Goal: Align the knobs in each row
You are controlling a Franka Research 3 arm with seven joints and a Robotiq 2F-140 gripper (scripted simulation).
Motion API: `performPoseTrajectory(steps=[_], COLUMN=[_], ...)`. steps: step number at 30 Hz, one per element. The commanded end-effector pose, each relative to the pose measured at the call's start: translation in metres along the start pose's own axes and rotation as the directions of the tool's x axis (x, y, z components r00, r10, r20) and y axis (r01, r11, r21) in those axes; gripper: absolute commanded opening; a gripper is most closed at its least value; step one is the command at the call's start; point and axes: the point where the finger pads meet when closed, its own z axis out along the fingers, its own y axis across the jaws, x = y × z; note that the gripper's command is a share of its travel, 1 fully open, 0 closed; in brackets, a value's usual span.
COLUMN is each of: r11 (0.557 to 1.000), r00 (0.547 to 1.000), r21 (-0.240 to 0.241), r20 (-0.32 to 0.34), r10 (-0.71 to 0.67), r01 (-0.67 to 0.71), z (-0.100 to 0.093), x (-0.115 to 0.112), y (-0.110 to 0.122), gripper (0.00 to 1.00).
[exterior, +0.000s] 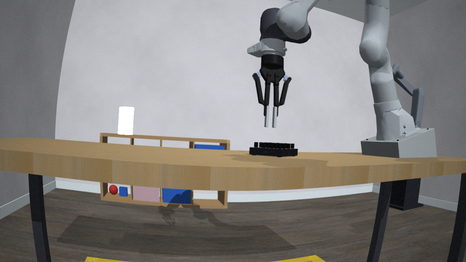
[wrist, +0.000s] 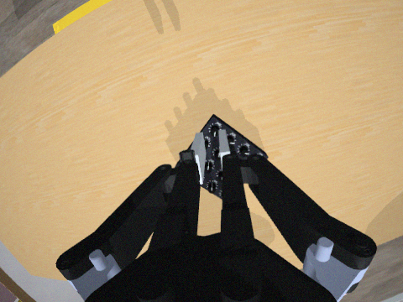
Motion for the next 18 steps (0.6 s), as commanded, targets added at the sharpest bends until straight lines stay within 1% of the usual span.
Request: performPoseTrajectory(steps=[1,4,6,7,18], r11=[0.988,0.979,0.979,0.97,0.911], r00=[0.988,0.979,0.979,0.97,0.911], r21=[-0.011,-0.01,-0.01,-0.01,-0.01], r20=[-0.006,-0.007,-0.007,-0.007,-0.009], r10=[0.155,0.203,0.203,0.244,0.412], r01=[-0.155,-0.203,-0.203,-0.244,-0.412], z=[-0.0007,-0.0009,-0.0009,-0.001,-0.0015], x=[-0.0017,-0.0017,-0.0017,-0.0017,-0.0017], y=[0.0007,0.0008,0.0008,0.0009,0.0012], gripper=[0.12,0.12,0.12,0.12,0.12])
